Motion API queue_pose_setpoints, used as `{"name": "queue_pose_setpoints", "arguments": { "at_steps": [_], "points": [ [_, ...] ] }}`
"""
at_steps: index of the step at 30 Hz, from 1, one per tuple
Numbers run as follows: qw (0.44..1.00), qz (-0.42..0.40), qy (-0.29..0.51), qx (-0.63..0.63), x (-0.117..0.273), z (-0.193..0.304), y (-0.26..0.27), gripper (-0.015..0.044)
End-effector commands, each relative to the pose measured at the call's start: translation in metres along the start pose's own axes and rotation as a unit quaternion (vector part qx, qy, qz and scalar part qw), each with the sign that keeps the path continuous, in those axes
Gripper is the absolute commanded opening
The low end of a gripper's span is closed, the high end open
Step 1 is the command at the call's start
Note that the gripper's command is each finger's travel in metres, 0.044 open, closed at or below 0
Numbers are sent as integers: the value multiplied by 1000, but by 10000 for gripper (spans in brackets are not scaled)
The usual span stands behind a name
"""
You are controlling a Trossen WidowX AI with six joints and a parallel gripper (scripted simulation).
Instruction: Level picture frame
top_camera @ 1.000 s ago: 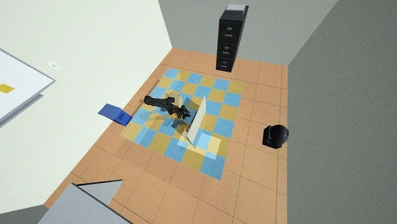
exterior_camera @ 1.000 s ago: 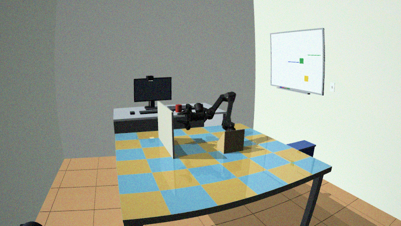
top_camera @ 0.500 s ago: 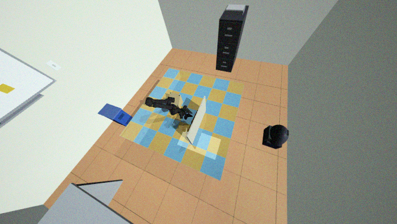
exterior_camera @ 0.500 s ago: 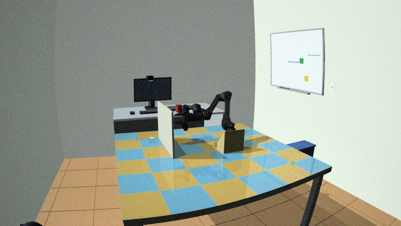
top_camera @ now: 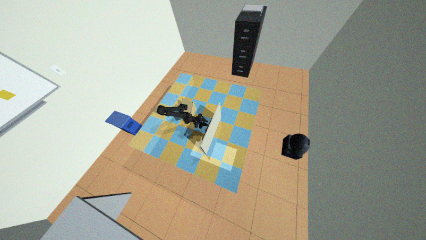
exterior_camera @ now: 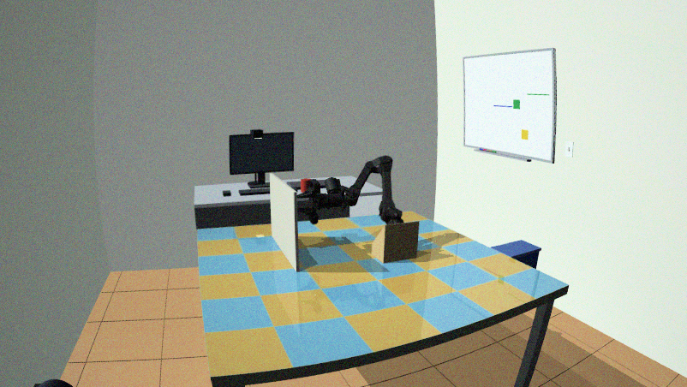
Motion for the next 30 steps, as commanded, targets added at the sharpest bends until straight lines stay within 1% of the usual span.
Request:
{"name": "queue_pose_setpoints", "arguments": {
  "at_steps": [1, 12, 30],
  "points": [
    [1000, 2, -3, -1, -6, -2, 0, 260],
    [1000, 1, -4, -1, -23, -1, 0, 260],
    [1000, 1, -4, -1, -24, -1, 0, 260]
  ]
}}
Point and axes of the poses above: the point midway between the two fingers, 35 mm back from their tips, its own x axis back along the fingers, its own y axis across the jaws, z = x × y, the point moved 9 cm from there along x, back along the fingers, and after that the axes turned 7 degrees about x, right-handed, at the moved point
